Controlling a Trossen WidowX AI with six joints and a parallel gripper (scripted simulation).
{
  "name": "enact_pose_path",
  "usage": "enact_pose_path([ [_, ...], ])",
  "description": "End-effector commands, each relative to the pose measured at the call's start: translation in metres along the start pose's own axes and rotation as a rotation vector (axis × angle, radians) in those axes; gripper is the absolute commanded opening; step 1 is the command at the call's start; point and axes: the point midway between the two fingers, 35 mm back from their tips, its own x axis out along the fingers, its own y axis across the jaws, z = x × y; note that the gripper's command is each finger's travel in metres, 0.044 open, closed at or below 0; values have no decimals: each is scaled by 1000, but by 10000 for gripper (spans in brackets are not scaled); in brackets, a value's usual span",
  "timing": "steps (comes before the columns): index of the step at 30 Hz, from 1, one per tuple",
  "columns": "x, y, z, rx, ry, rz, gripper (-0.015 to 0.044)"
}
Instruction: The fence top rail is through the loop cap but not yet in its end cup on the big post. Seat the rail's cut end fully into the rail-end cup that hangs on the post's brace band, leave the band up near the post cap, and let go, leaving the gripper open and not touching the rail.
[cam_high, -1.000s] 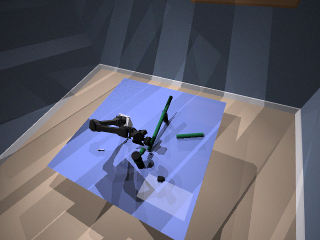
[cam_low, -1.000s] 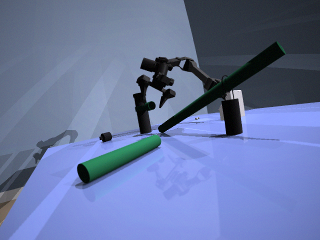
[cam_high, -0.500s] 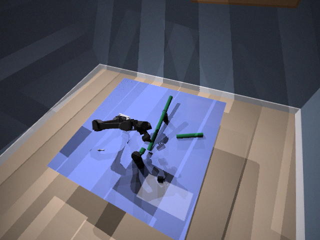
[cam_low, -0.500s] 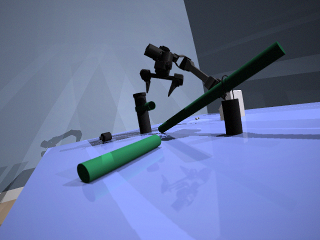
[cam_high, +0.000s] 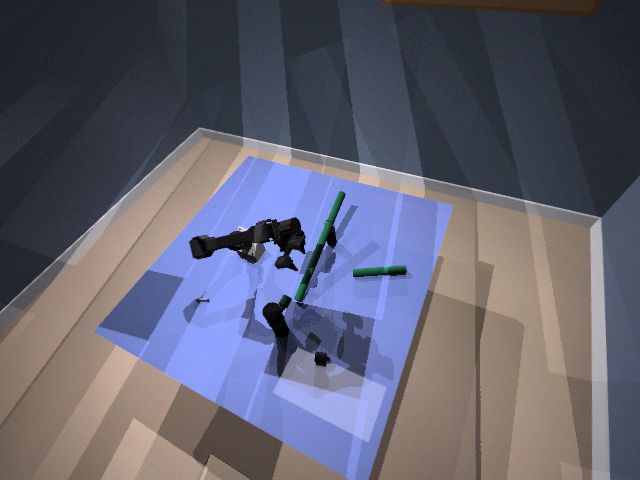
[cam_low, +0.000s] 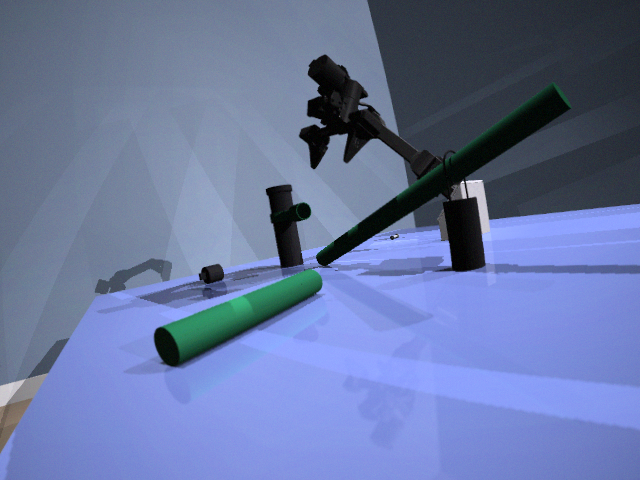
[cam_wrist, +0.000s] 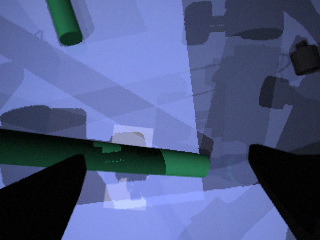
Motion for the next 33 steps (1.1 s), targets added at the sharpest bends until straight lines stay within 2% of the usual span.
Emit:
enact_pose_path([
  [1, -21, 19, 7, 317, -26, -49, 440],
  [10, -21, 19, 7, 317, -26, -49, 440],
  [13, -16, 20, 8, 213, 5, -43, 440],
  [20, 17, 33, 6, -469, 188, 72, 440],
  [28, 55, 48, -4, -1288, 315, 386, 440],
  [33, 58, 49, -5, -1354, 318, 421, 440],
])
